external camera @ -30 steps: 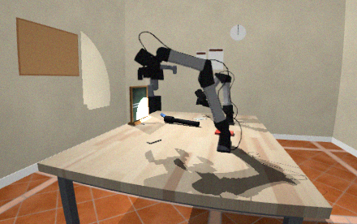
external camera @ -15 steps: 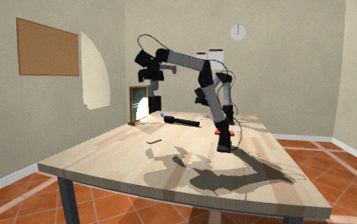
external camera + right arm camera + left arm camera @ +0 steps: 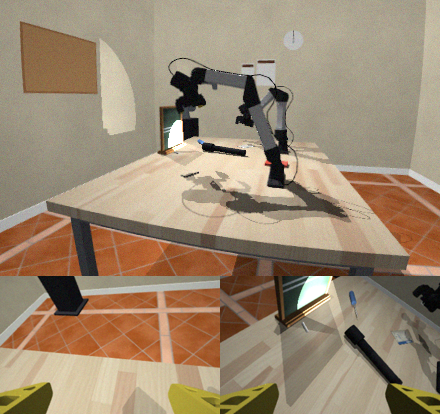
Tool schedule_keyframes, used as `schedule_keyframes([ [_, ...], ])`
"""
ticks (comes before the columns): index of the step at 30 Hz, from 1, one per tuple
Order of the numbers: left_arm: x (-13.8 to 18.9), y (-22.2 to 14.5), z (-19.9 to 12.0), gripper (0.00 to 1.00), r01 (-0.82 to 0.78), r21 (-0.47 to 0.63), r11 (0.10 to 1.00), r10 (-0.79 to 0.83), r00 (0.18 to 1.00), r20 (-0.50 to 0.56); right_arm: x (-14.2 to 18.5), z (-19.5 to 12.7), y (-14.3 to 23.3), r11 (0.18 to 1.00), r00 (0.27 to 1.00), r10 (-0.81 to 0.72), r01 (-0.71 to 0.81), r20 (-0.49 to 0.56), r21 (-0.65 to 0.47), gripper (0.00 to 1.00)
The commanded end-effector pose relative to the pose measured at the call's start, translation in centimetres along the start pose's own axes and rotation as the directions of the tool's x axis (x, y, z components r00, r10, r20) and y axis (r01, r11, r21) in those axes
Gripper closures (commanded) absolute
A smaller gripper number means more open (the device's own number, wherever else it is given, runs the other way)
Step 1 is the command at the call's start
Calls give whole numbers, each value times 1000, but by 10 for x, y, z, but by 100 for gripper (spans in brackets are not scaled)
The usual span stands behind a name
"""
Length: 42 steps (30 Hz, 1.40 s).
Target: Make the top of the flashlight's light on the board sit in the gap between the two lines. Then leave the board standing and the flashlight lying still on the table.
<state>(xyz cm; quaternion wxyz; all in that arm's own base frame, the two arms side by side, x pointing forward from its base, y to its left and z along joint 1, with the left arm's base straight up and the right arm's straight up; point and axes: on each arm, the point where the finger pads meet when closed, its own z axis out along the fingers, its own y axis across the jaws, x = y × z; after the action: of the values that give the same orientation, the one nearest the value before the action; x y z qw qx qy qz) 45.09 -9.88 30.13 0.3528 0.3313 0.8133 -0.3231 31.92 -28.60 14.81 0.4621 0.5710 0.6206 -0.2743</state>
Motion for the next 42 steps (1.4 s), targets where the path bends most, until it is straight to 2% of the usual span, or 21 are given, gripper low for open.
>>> schedule_keyframes([
  [1,18,4,38,5,122,-25,992,-124,988,-88,-16,-19,29,993,1000,-24,24,-2,-113,0],
  [9,33,-24,87,5,226,-74,971,-237,947,-216,-25,-50,64,960,996,-87,84,0,-269,0],
  [12,31,-30,87,5,228,-85,970,-241,946,-217,-16,-49,64,956,993,-115,106,-15,-274,0],
  [13,38,-31,98,5,247,-90,965,-262,934,-244,-23,-55,69,951,994,-109,103,-5,-293,0],
  [16,47,-43,116,5,277,-121,953,-301,908,-291,-35,-74,85,924,993,-116,115,18,-365,0],
  [26,74,-88,167,5,327,-262,908,-410,824,-391,-46,-126,120,813,979,-193,199,69,-548,0],
  [29,73,-91,170,5,328,-277,903,-417,822,-388,-37,-125,120,803,973,-221,217,61,-556,0],
  [33,92,-110,190,5,331,-348,877,-462,781,-420,-56,-157,135,739,971,-213,235,112,-632,0],
  [42,122,-157,220,5,299,-501,812,-532,733,-424,-67,-217,154,569,946,-250,317,207,-759,0],
])
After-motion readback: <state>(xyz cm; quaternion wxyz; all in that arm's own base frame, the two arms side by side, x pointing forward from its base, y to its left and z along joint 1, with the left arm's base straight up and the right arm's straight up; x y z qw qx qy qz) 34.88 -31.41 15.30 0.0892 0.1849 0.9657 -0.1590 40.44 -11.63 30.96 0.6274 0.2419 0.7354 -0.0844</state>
